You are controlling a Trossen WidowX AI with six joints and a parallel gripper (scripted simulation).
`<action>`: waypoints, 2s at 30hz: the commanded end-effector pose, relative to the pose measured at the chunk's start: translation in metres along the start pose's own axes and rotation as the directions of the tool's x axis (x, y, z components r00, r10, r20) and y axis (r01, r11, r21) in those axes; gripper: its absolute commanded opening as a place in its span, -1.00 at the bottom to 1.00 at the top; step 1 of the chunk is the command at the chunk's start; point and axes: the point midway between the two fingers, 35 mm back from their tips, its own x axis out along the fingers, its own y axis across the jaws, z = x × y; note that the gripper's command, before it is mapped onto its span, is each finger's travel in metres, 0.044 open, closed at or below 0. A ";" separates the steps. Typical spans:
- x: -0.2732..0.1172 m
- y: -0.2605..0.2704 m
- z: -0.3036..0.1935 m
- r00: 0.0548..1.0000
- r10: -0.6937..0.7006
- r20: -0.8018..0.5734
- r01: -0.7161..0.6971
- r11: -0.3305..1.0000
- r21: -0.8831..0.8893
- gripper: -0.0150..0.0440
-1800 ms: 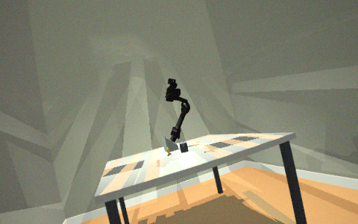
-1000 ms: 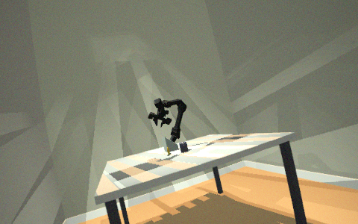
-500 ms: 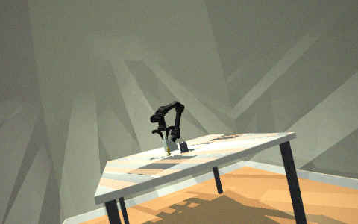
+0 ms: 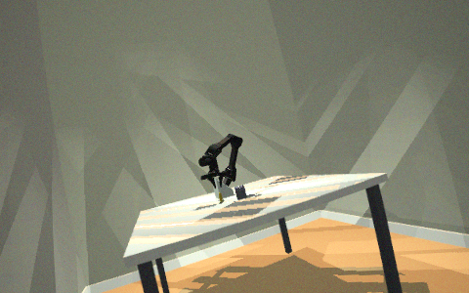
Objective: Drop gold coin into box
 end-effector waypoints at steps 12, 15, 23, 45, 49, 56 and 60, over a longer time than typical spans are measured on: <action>0.027 0.000 -0.001 1.000 0.006 0.001 -0.006 1.000 0.006 0.05; 0.032 0.000 -0.001 1.000 0.005 0.001 -0.005 1.000 0.006 0.05; 0.045 0.001 0.000 1.000 0.005 0.001 -0.005 1.000 0.006 0.05; 0.080 0.001 -0.002 1.000 0.008 0.000 -0.008 1.000 0.005 0.05; 0.086 0.002 -0.003 1.000 0.008 0.000 -0.008 1.000 0.005 0.05; 0.088 0.002 -0.003 1.000 0.009 -0.001 -0.009 1.000 0.005 -0.30; 0.088 0.002 -0.003 1.000 0.009 -0.001 -0.009 1.000 0.005 -0.49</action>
